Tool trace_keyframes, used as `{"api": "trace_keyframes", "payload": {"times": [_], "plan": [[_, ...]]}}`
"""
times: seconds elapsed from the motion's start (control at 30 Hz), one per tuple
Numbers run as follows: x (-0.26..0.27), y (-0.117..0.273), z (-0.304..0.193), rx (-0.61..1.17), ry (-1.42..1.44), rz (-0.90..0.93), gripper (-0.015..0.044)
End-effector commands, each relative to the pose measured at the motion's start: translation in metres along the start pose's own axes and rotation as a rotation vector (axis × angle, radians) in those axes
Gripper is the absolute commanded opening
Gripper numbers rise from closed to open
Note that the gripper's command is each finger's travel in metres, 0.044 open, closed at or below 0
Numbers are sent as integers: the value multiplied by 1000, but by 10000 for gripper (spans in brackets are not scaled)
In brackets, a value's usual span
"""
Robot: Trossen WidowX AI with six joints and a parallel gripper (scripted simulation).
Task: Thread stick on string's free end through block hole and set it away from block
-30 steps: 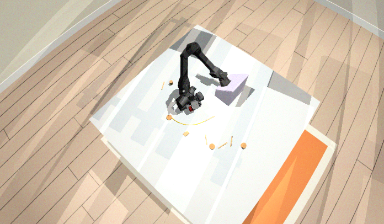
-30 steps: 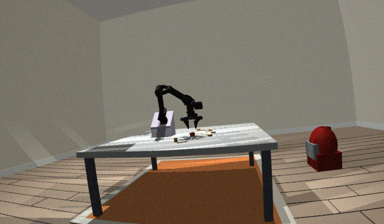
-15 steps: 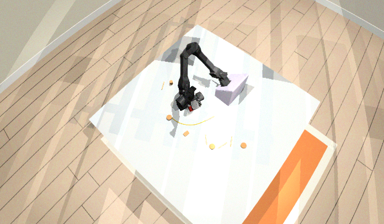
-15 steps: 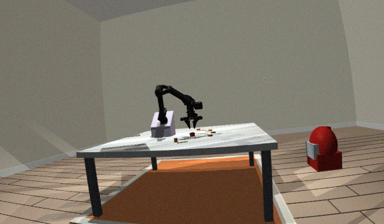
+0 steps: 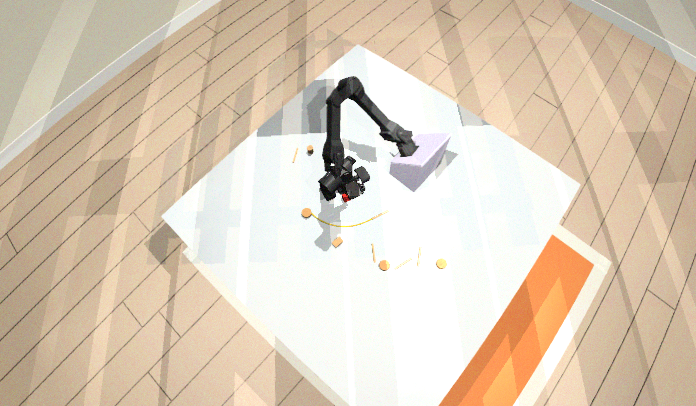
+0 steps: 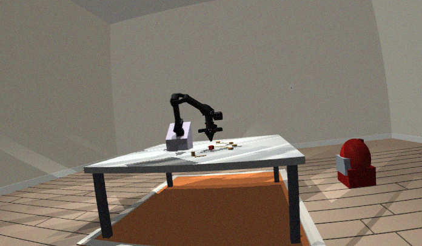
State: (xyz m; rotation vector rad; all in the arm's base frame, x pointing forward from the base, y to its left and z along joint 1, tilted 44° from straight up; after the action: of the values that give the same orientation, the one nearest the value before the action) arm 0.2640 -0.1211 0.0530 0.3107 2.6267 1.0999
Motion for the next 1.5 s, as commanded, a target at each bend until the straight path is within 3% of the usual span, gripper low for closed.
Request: {"api": "trace_keyframes", "payload": {"times": [0.0, 0.3, 0.6, 0.63, 0.67, 0.97, 1.47], "plan": [[0, 0, 0, 0, 0, 0, 0], [0, 0, 0, 0, 0, 0, 0], [0, 0, 0, 0, 0, 0, 236], [0, 0, 0, 0, 0, 0, 238], [0, 0, 0, 0, 0, 0, 238], [0, 0, 0, 0, 0, 0, 1], [0, 0, 0, 0, 0, 0, 0]]}}
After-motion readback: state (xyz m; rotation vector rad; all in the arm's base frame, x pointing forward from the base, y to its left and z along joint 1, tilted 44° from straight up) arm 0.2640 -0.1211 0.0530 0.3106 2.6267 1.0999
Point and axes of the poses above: the point midway between the two fingers, 35 mm back from their tips, its own y axis back along the fingers, its own x axis across the jaws, z = x × y, the point moved 2 cm from there along y, back along the fingers, and after that the axes turned 6 degrees about y, right-handed, at the moved point
